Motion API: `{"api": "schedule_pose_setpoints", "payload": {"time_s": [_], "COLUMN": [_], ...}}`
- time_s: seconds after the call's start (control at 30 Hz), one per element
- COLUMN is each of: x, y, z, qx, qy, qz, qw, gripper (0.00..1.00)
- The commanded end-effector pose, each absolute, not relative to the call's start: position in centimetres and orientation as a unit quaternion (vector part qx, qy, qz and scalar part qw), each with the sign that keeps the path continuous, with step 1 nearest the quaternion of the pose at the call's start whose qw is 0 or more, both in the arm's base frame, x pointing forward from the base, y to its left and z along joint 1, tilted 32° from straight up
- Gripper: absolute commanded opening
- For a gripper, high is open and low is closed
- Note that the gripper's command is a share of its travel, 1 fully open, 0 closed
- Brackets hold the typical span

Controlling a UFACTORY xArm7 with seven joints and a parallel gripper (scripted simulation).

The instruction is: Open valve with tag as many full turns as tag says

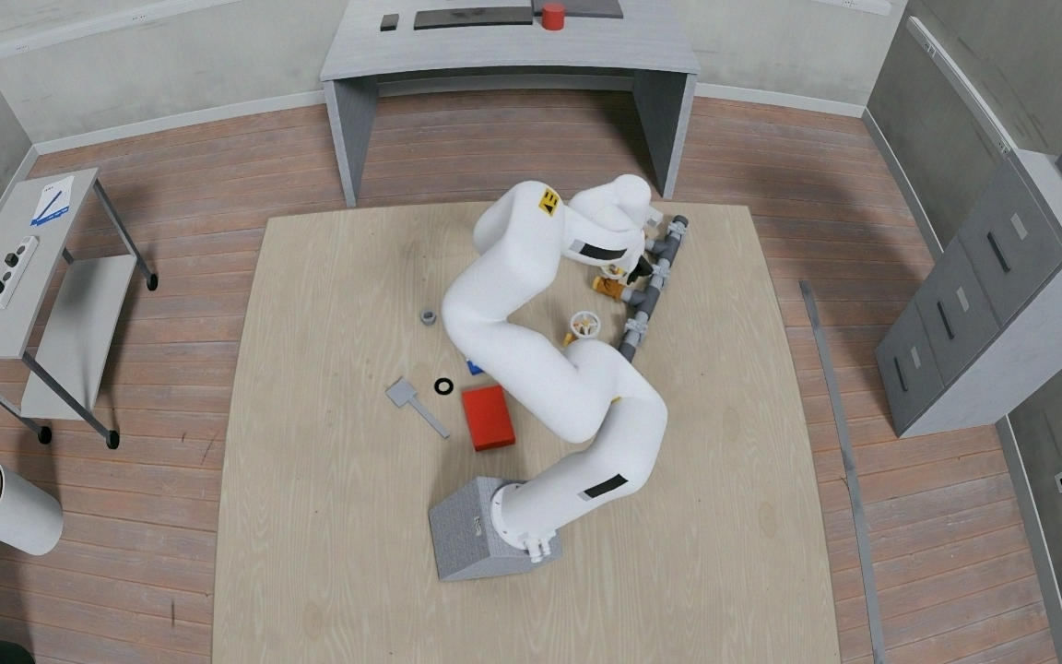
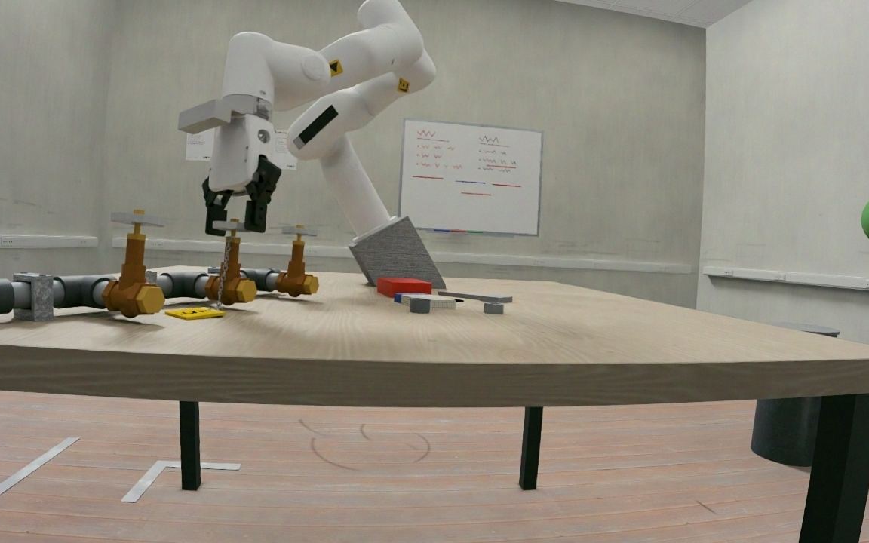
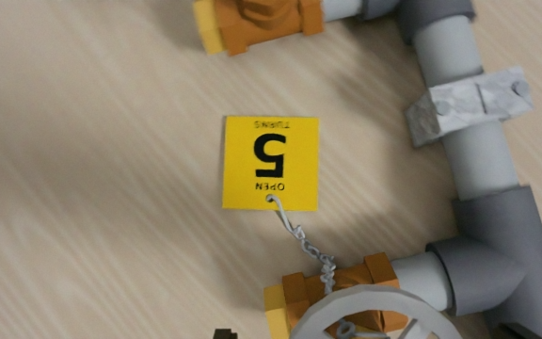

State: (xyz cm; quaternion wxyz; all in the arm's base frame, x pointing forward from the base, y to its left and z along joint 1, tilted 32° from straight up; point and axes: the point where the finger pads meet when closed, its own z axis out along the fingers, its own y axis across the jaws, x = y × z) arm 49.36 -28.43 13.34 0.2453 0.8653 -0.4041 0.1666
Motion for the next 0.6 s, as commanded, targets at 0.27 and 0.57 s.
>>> {"api": "schedule_pose_setpoints", "payload": {"time_s": [0.27, 0.57], "x": [49.52, 49.52], "y": [-28.38, -28.38], "z": [13.58, 13.58], "qx": [0.682, 0.644], "qy": [-0.666, -0.703], "qz": [0.226, 0.231], "qw": [0.199, 0.193], "gripper": [1.0, 1.0]}}
